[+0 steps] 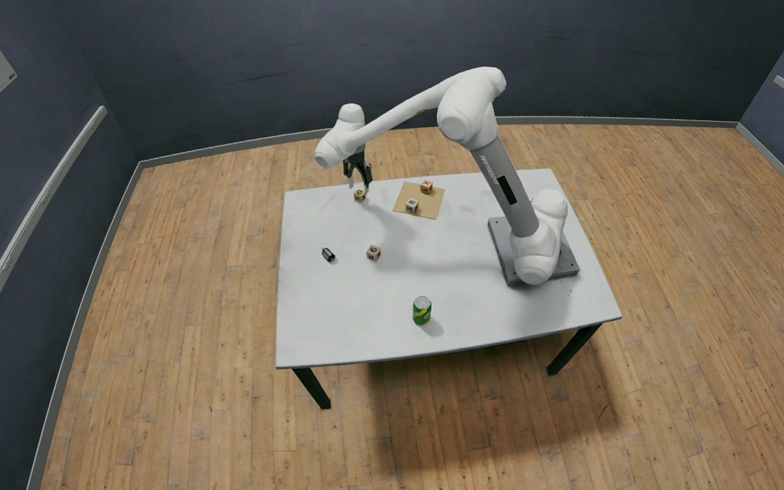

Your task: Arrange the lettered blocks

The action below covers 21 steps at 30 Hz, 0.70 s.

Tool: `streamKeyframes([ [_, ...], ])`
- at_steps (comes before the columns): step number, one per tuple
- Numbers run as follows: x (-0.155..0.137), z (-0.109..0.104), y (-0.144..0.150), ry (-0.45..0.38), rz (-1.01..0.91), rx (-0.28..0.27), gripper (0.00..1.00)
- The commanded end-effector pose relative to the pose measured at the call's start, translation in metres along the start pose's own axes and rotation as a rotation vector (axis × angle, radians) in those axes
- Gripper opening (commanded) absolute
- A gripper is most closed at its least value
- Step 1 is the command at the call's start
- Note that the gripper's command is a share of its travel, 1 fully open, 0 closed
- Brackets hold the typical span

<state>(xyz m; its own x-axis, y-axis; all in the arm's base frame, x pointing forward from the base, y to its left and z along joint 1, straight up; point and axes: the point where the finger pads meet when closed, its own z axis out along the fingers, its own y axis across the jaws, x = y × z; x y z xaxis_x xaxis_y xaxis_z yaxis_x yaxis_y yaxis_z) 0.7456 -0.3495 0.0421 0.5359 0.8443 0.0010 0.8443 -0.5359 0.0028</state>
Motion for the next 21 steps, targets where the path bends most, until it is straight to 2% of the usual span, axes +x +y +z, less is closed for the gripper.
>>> streamKeyframes([
  [1,0.001,0.003,-0.002,0.000,0.001,0.000,0.55],
  [13,0.001,0.004,-0.002,0.000,0.001,0.000,0.55],
  [21,0.001,0.014,-0.002,0.000,0.001,0.002,0.55],
])
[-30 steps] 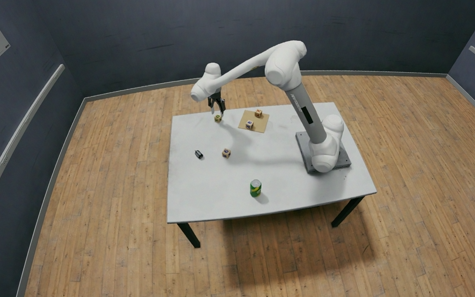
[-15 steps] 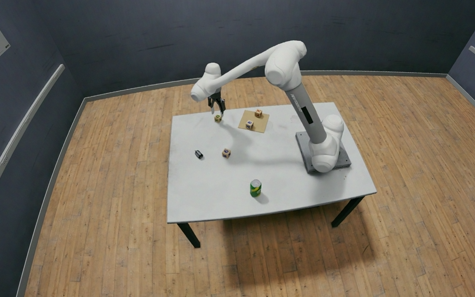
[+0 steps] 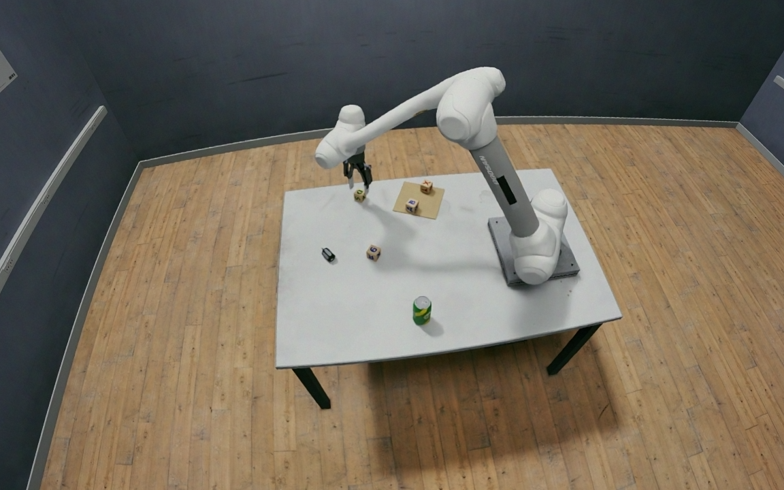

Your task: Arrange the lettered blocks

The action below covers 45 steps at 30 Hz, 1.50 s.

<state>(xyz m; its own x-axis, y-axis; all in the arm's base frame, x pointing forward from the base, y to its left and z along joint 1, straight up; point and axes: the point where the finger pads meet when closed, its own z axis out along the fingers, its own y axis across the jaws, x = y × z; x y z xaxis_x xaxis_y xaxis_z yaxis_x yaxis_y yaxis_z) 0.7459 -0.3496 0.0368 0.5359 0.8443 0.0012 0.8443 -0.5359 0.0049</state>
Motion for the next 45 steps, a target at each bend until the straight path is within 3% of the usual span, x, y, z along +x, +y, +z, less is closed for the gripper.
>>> streamKeyframes([
  [1,0.001,0.011,-0.003,0.000,0.001,0.004,0.55],
  [15,0.001,0.049,-0.003,0.000,0.001,0.004,0.55],
  [45,0.001,0.052,-0.003,0.000,0.001,0.004,0.55],
])
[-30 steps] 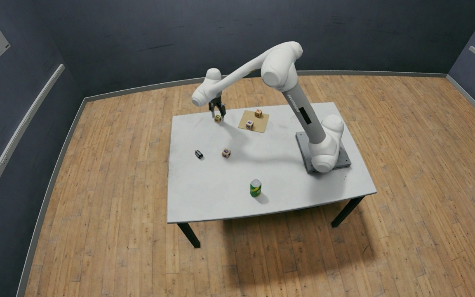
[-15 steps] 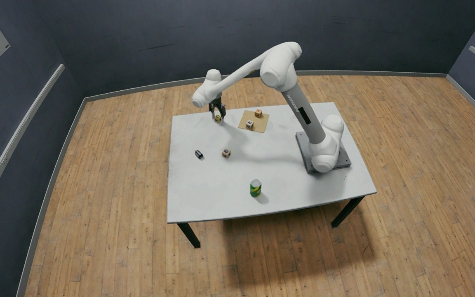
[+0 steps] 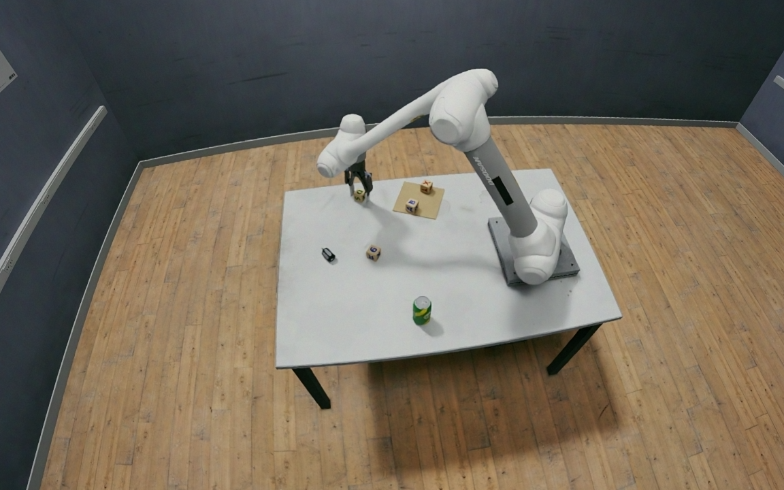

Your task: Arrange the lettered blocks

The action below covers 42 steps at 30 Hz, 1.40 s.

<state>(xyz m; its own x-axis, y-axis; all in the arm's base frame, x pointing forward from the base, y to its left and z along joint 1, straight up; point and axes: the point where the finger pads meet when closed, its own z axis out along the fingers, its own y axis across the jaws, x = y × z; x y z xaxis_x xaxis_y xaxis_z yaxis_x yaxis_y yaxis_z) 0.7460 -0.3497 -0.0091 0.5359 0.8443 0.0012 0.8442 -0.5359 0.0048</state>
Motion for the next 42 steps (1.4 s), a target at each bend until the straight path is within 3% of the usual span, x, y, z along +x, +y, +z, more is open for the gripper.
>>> streamKeyframes([
  [1,0.0014,0.0058,-0.0031,0.000,0.001,0.004,0.55],
  [12,0.0014,0.0058,-0.0031,0.000,0.001,0.004,0.55],
  [13,0.0014,0.0058,-0.0031,0.000,0.001,0.004,0.44],
  [29,0.0014,0.0058,-0.0031,0.000,0.001,0.004,0.44],
  [30,0.0014,0.0058,-0.0031,0.000,0.001,0.004,0.33],
  [42,0.0013,0.0058,-0.0032,0.000,0.001,0.004,0.33],
])
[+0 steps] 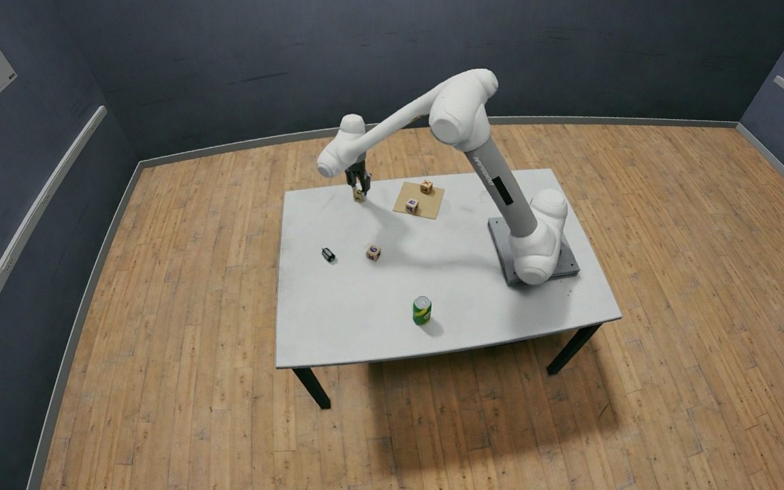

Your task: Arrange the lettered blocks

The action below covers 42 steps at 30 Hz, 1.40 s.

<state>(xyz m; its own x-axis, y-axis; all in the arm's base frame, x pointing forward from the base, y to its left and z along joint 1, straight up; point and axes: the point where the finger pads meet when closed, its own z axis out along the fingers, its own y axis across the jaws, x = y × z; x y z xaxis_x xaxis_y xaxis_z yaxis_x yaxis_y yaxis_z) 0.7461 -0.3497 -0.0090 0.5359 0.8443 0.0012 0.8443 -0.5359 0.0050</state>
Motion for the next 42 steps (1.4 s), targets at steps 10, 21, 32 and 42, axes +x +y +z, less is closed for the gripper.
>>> streamKeyframes([
  [10,0.001,0.006,-0.003,0.000,0.001,0.004,0.33],
  [21,0.001,0.006,-0.003,0.000,0.001,0.004,0.33],
  [32,0.002,-0.027,0.000,0.000,0.001,-0.001,0.33],
  [42,0.001,-0.095,0.000,0.000,0.001,-0.001,0.33],
])
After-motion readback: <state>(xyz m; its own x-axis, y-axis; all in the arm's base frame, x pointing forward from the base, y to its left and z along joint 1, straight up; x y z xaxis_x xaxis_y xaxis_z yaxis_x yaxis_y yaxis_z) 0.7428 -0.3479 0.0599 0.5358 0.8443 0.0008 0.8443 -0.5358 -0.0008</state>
